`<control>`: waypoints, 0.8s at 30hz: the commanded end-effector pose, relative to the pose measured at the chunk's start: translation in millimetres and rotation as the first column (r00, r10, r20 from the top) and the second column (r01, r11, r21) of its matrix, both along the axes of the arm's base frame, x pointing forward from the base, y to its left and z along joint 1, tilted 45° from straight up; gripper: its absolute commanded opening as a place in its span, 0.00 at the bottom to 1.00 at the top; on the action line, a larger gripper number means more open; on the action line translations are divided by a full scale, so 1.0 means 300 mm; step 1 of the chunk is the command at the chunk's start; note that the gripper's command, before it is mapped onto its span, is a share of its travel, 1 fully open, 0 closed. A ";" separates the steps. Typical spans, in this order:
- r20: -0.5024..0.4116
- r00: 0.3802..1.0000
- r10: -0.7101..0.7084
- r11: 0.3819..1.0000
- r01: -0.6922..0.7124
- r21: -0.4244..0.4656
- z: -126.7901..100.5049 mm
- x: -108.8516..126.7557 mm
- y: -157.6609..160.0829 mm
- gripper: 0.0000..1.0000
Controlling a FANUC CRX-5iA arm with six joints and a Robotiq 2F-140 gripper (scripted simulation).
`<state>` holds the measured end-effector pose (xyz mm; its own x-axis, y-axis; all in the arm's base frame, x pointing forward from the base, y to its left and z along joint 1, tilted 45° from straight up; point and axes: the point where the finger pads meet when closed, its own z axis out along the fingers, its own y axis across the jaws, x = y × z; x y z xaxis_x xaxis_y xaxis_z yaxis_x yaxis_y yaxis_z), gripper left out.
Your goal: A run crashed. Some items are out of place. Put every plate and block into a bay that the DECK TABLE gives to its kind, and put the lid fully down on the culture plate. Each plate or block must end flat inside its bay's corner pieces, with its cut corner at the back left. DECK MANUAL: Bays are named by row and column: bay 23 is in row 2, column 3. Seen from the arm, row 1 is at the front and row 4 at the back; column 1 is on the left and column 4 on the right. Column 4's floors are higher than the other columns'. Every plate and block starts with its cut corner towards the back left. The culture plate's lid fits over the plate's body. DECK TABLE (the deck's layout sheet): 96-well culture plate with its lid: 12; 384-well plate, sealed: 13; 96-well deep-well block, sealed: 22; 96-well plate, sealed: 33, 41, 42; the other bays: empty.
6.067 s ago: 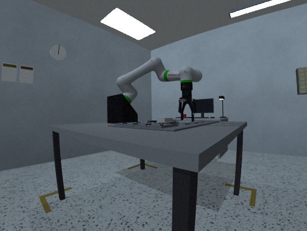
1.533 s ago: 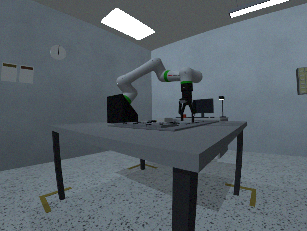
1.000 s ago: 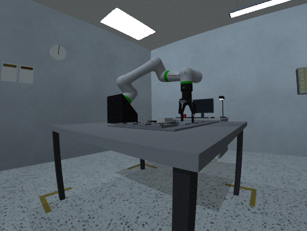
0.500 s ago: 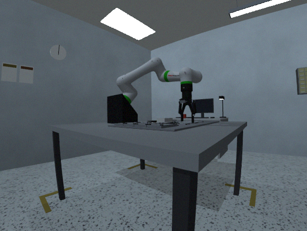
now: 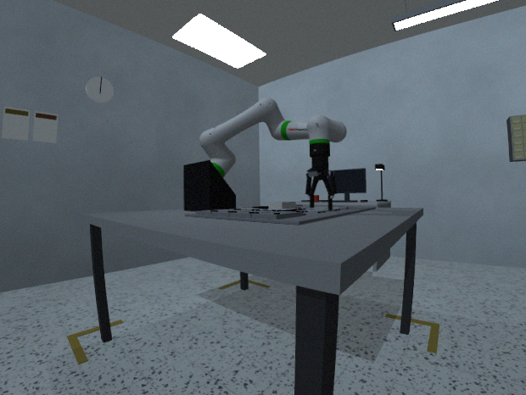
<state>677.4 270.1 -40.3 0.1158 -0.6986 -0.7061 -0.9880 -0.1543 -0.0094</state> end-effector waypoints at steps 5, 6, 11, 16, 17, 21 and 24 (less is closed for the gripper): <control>0.002 1.000 -0.001 1.000 0.001 0.000 0.002 0.003 -0.002 0.10; 0.002 1.000 -0.001 1.000 0.001 0.000 0.002 0.003 -0.002 0.10; 0.002 1.000 -0.001 1.000 0.001 0.000 0.001 0.003 -0.001 0.10; 0.002 1.000 -0.001 1.000 0.001 0.000 0.000 0.002 -0.001 0.10; 0.002 1.000 -0.001 1.000 0.001 0.000 0.000 0.002 -0.001 0.61; 0.002 1.000 -0.001 1.000 0.001 0.000 0.000 0.002 0.000 0.61; 0.002 1.000 -0.001 1.000 0.001 0.000 0.000 0.002 0.000 0.61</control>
